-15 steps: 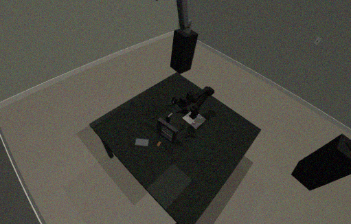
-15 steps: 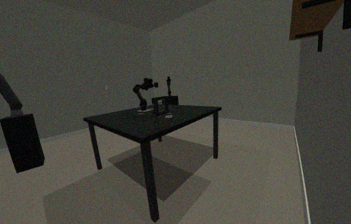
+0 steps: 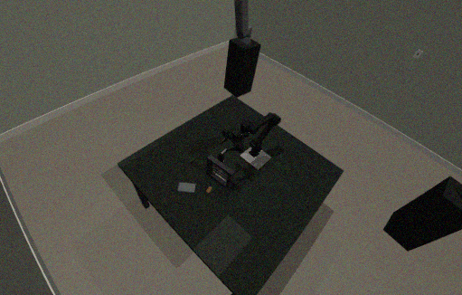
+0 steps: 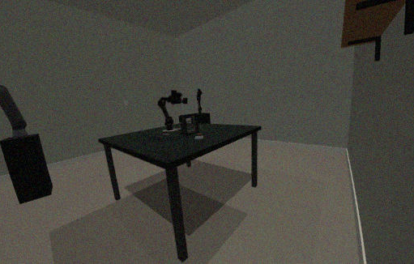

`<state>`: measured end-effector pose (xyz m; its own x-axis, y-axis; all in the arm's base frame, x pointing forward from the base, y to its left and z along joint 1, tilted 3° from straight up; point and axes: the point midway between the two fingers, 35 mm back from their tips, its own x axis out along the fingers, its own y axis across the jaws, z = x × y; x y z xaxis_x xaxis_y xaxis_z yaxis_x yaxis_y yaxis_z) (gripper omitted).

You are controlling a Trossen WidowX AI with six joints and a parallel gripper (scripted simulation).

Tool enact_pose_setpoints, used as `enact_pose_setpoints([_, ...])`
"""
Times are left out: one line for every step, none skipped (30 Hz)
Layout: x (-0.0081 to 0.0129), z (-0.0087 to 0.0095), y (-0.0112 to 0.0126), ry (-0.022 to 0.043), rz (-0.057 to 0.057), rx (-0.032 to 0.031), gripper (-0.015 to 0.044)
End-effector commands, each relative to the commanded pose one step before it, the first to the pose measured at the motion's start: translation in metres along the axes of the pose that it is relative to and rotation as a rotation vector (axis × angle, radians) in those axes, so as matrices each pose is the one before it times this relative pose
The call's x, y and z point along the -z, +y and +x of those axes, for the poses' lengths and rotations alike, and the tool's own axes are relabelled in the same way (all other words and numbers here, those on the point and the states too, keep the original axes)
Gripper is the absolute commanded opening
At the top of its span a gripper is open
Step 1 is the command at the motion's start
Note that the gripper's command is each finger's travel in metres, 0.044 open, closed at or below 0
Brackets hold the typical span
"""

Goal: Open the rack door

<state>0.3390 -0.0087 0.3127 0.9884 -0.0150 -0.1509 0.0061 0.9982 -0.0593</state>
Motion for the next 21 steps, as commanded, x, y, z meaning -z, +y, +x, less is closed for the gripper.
enact_pose_setpoints([0.0038, 0.0086, -0.00201, 0.08394, -0.0207, -0.0033, 0.0299])
enact_pose_setpoints([0.00136, 0.0021, -0.00055, 0.02174, -0.0038, -0.00042, 0.0299])
enact_pose_setpoints([0.00136, 0.00205, -0.00055, 0.02173, -0.0038, -0.00053, 0.0299])
enact_pose_setpoints([0.00135, 0.002, -0.00055, 0.02173, -0.0037, -0.00065, 0.0299])
enact_pose_setpoints([0.00134, 0.00196, -0.00054, 0.02173, -0.0037, -0.00076, 0.0299])
enact_pose_setpoints([0.00132, 0.00194, -0.0006, 0.02164, -0.0038, -0.00075, 0.0299])
enact_pose_setpoints([0.00131, 0.00189, -0.00059, 0.02164, -0.0038, -0.00088, 0.0299])
enact_pose_setpoints([0.00131, 0.00184, -0.00058, 0.02164, -0.0037, -0.00102, 0.0299])
enact_pose_setpoints([0.00131, 0.0018, -0.00057, 0.02165, -0.0036, -0.00117, 0.0299])
enact_pose_setpoints([0.00131, 0.00175, -0.00056, 0.02164, -0.0036, -0.00129, 0.0299])
enact_pose_setpoints([0.00131, 0.00171, -0.00056, 0.02163, -0.0035, -0.00142, 0.0299])
enact_pose_setpoints([0.00131, 0.00166, -0.00055, 0.02162, -0.0035, -0.00155, 0.0299])
enact_pose_setpoints([0.00131, 0.00162, -0.00055, 0.02161, -0.0034, -0.00167, 0.0299])
enact_pose_setpoints([0.00131, 0.00158, -0.00055, 0.0216, -0.0034, -0.0018, 0.0299])
enact_pose_setpoints([0.00131, 0.00153, -0.00054, 0.02159, -0.0033, -0.00193, 0.0299])
enact_pose_setpoints([0.00133, 0.00147, -0.00048, 0.02164, -0.0031, -0.00216, 0.0299])
enact_pose_setpoints([0.00133, 0.00143, -0.00048, 0.02163, -0.0031, -0.00229, 0.0299])
enact_pose_setpoints([0.00133, 0.00138, -0.00047, 0.02162, -0.003, -0.00241, 0.0299])
enact_pose_setpoints([0.00134, 0.00134, -0.00046, 0.0216, -0.003, -0.00254, 0.0299])
enact_pose_setpoints([0.00134, 0.0013, -0.00046, 0.02158, -0.003, -0.00266, 0.0299])
enact_pose_setpoints([0.00135, 0.00126, -0.00045, 0.02157, -0.0029, -0.00279, 0.0299])
